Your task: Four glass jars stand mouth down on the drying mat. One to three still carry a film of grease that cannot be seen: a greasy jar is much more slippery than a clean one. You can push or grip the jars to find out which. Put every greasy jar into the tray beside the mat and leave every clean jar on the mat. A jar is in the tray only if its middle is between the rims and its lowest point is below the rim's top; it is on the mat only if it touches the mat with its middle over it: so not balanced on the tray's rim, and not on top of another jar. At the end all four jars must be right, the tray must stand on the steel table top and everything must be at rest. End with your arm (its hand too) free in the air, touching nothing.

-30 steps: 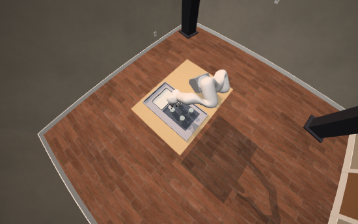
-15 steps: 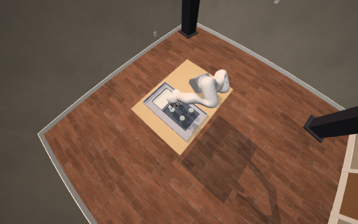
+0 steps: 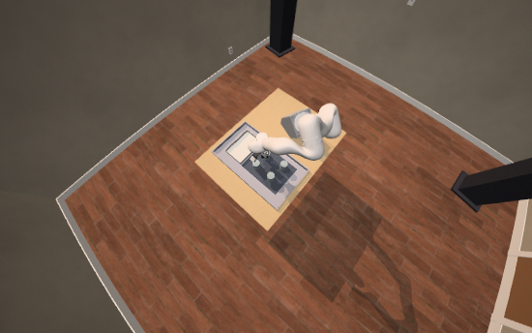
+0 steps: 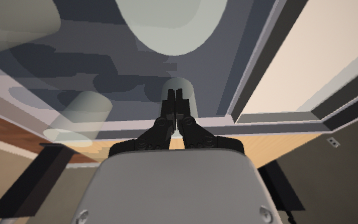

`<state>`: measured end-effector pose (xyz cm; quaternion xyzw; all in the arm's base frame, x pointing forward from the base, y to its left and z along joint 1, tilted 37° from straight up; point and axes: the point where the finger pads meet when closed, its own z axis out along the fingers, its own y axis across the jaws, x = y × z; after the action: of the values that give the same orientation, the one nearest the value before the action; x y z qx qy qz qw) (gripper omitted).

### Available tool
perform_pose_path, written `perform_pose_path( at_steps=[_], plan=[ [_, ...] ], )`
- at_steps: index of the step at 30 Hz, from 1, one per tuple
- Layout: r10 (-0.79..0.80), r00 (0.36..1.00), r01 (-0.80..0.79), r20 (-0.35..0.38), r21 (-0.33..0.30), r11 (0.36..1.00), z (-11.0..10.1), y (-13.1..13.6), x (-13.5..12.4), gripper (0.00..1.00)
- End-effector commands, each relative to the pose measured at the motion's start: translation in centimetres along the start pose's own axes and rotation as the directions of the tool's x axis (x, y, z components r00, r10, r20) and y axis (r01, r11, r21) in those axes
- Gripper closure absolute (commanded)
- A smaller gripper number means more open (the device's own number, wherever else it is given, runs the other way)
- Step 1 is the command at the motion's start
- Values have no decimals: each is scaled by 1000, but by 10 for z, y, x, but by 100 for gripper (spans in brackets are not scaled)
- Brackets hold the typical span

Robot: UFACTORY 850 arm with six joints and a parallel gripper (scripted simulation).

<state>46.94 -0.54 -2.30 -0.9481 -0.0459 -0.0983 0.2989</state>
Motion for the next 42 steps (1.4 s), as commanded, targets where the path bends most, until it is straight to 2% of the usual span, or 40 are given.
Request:
perform_pose_path(
  at_steps=[1,42],
  plan=[
    [0,1000,0,-1,-1,1000,-1,0,0,100],
    [0,1000,0,-1,-1,1000,-5,0,-5,100]
  ],
)
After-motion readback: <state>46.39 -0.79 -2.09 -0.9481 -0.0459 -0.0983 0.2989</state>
